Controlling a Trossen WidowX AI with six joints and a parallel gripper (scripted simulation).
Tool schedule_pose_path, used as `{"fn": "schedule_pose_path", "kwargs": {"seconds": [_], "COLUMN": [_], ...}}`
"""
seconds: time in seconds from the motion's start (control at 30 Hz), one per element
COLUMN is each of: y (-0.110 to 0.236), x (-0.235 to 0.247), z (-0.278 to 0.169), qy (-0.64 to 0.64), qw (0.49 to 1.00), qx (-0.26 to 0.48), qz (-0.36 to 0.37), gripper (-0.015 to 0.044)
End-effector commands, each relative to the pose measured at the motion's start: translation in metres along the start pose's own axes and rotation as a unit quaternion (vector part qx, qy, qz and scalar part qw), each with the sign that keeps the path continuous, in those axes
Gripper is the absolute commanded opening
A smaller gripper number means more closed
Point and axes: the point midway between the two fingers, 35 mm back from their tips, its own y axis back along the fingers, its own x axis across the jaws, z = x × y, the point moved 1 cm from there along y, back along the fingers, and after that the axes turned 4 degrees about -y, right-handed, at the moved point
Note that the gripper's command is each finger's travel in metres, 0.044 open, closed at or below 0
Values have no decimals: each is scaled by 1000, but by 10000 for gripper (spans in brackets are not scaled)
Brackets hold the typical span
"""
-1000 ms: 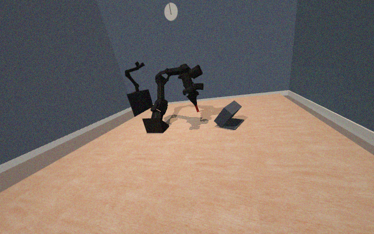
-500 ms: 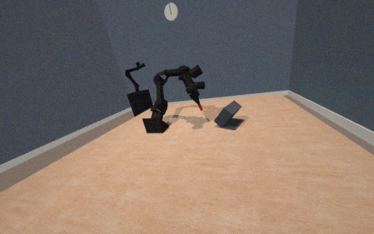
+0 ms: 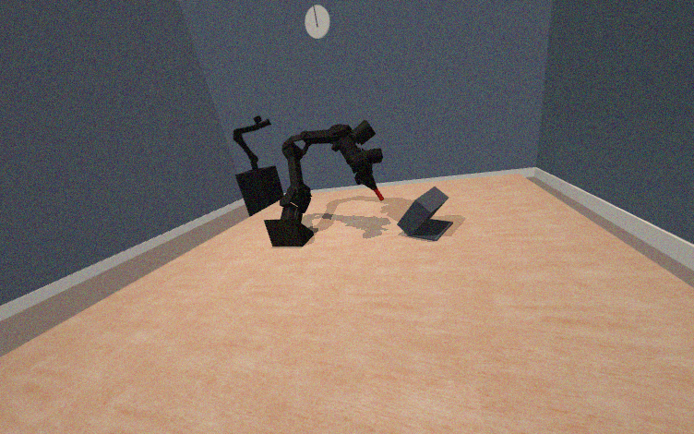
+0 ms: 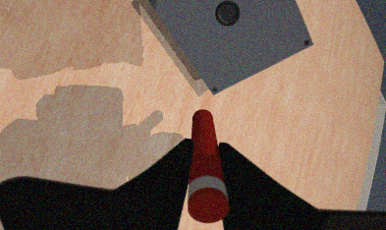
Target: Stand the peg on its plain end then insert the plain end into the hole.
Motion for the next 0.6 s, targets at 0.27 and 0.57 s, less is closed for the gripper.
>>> {"fn": "schedule_pose_path", "kwargs": {"seconds": [0.27,0.57], "y": [3,1], "x": [1,2], "z": [16,23], "qy": [45,60], "qw": [997,995], "qx": [-54,-75], "qz": [-27,-37], "gripper": [0,0]}}
